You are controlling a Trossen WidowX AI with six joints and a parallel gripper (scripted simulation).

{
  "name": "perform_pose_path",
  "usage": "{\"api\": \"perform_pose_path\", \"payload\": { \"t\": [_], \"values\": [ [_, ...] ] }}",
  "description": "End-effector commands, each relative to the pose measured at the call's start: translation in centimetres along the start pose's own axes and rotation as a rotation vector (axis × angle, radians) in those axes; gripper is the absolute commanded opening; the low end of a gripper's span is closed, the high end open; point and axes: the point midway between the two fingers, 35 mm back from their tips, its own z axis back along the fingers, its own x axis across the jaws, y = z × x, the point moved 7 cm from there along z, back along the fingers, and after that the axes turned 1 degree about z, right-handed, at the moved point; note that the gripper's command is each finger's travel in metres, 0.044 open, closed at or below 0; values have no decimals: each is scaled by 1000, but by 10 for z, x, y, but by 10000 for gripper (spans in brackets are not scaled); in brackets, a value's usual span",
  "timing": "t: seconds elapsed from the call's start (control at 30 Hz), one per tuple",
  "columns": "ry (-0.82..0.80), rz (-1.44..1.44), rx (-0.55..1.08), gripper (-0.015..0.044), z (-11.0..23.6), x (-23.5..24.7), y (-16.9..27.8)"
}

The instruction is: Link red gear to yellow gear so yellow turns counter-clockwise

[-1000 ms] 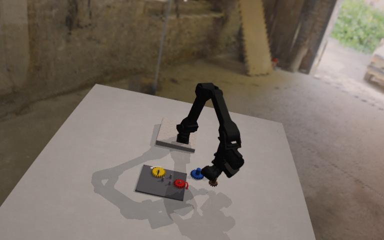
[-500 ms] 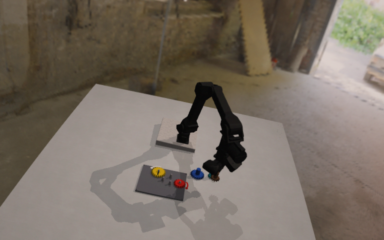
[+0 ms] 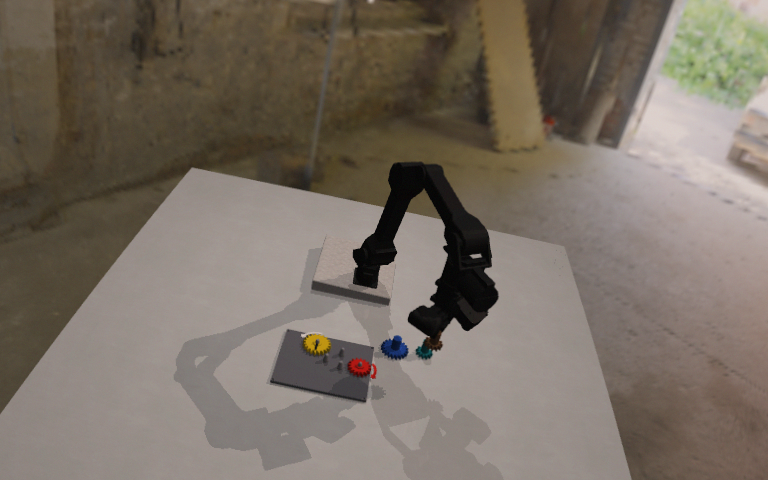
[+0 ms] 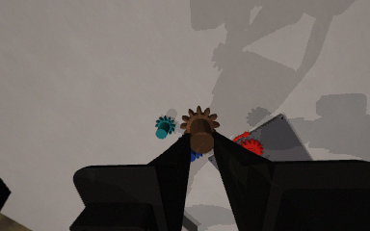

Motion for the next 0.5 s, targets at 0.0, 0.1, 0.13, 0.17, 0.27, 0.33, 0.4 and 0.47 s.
{"api": "perform_pose_path", "payload": {
  "t": [0.0,0.1,0.13,0.17,0.27,0.33,0.4,0.47],
  "values": [
    [4,4,-12,0,15,1,3],
    [4,5,-12,0,21,2,4],
    [4,5,-12,0,24,2,5],
    [4,5,-12,0,26,2,5],
    [3,6,-11,0,33,3,7],
    [3,6,-11,0,37,3,8],
    [3,7,-11,0,38,3,8],
    [3,7,-11,0,38,3,9]
  ]
}}
